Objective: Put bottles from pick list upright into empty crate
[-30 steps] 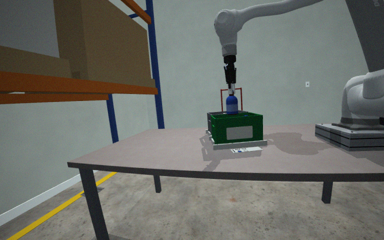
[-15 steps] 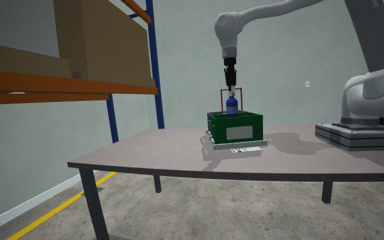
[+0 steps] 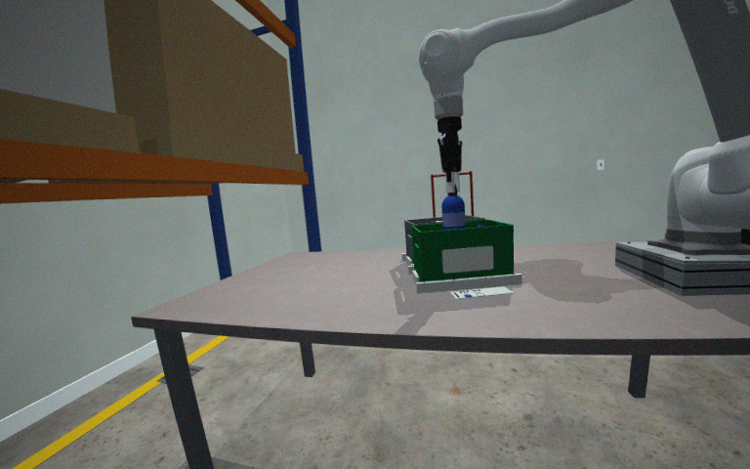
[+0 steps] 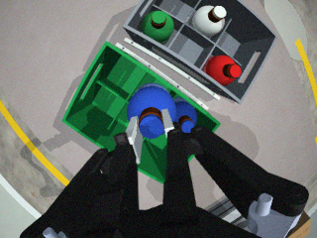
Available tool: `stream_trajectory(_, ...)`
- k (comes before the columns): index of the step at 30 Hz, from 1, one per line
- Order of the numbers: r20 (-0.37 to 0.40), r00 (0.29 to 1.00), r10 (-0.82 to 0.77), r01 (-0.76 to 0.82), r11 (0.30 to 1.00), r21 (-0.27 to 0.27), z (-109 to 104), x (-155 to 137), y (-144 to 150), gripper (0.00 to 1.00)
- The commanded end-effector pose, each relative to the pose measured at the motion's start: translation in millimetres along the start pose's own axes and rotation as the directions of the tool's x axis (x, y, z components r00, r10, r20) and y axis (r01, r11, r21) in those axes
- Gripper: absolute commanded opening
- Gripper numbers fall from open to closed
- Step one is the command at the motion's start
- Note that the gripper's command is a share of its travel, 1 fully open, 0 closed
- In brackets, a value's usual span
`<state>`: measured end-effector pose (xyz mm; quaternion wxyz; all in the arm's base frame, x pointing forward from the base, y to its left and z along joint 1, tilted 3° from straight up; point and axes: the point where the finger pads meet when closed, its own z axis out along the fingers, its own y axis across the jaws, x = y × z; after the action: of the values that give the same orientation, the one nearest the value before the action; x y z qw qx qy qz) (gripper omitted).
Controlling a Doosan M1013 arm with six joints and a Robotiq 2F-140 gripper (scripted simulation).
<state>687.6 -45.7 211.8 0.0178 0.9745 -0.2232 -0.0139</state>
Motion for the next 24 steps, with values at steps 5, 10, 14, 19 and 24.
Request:
stream_trajectory(5, 0.000, 1.000, 0.000, 0.000, 1.000, 0.000, 6.1, 0.0, 0.0, 0.00)
stream_trajectory(10, 0.000, 1.000, 0.000, 0.000, 1.000, 0.000, 11.1, 0.0, 0.0, 0.00)
stream_trajectory(14, 0.000, 1.000, 0.000, 0.000, 1.000, 0.000, 15.1, 0.0, 0.0, 0.00)
stream_trajectory(19, 0.000, 1.000, 0.000, 0.000, 1.000, 0.000, 18.1, 0.0, 0.0, 0.00)
stream_trajectory(24, 0.000, 1.000, 0.000, 0.000, 1.000, 0.000, 23.1, 0.0, 0.0, 0.00)
